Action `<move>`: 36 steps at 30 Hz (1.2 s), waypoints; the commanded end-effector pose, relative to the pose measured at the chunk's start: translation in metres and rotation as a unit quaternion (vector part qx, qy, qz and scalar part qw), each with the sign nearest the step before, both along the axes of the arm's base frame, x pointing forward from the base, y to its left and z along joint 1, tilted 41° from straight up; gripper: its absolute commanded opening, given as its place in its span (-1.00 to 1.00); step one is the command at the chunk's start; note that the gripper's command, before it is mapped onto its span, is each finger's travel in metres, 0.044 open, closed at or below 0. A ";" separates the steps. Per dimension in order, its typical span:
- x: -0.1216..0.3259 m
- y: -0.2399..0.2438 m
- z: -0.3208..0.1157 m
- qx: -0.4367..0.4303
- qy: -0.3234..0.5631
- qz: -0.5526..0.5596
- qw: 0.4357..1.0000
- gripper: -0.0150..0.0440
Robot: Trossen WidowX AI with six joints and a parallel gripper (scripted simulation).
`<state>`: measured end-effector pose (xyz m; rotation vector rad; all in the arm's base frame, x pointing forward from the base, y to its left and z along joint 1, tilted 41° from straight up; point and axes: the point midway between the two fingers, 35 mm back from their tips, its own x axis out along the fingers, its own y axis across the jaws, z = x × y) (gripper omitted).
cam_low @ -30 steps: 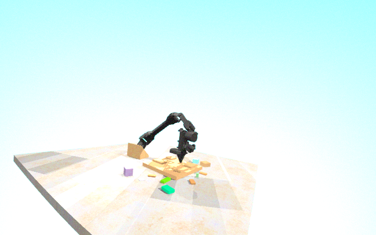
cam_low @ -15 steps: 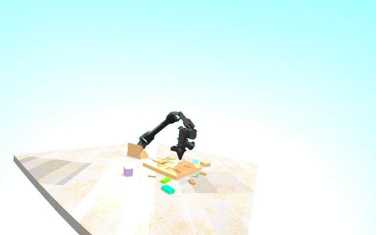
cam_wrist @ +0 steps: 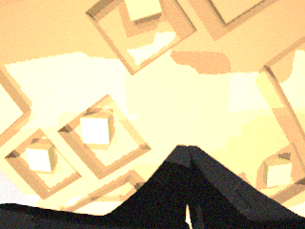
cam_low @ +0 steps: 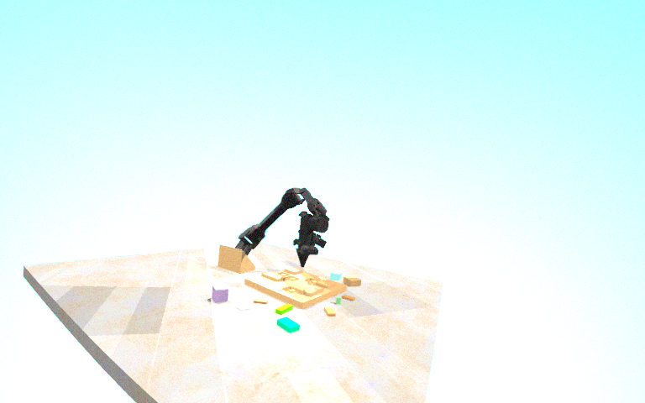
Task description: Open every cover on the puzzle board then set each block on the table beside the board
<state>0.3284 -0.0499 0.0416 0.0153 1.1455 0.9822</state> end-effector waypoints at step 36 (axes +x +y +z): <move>-0.106 0.044 0.025 -0.006 -0.022 0.030 0.999 -0.49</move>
